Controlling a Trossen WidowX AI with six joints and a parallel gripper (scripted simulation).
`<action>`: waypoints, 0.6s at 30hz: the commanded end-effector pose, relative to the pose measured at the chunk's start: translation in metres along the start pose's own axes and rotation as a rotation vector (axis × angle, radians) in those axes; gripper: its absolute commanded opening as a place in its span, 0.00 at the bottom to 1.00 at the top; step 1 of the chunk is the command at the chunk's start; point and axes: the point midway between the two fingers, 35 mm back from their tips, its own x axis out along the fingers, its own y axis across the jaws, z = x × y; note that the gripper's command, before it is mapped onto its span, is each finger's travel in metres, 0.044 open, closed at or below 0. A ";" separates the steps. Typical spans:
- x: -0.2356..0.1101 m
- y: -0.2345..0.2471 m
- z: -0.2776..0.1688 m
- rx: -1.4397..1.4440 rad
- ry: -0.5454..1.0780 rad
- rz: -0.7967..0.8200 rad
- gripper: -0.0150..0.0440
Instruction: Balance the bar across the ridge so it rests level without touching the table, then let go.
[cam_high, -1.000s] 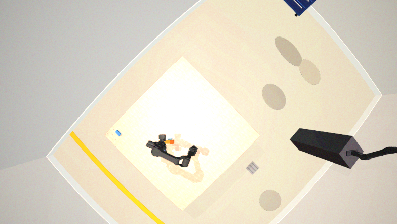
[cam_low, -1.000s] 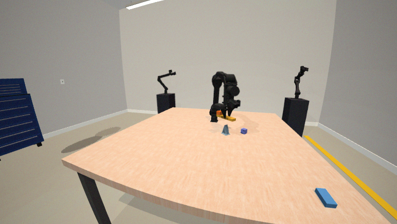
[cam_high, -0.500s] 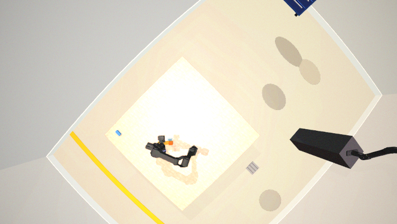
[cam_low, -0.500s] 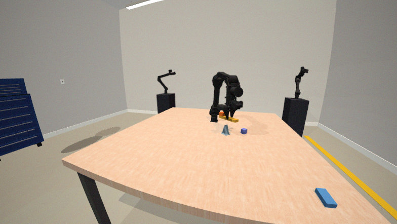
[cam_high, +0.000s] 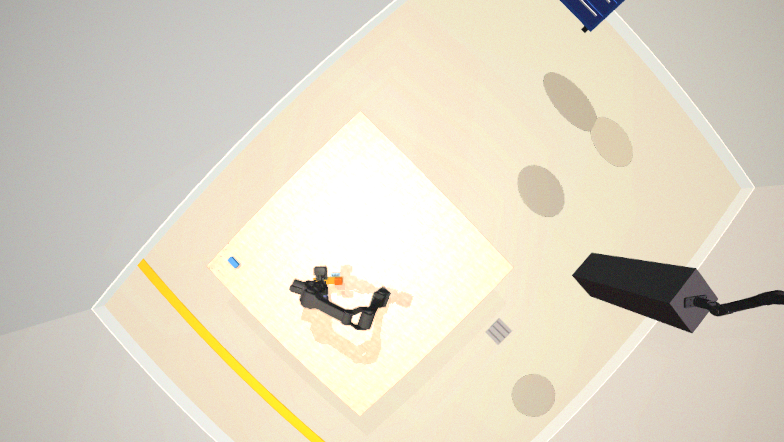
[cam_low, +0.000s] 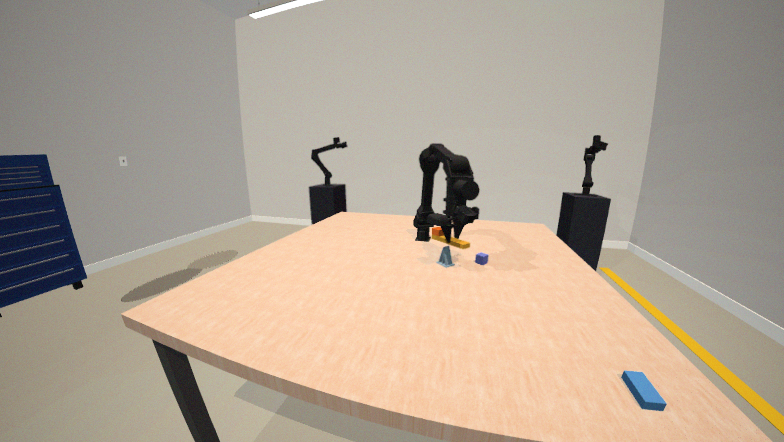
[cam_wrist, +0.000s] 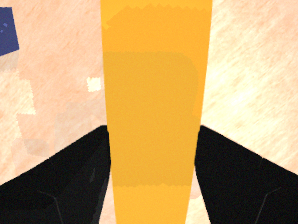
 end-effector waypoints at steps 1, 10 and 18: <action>0.009 0.001 -0.002 0.002 0.006 0.006 0.25; 0.010 0.001 -0.002 0.002 0.006 0.006 0.25; 0.008 0.001 -0.002 0.002 0.006 0.006 0.25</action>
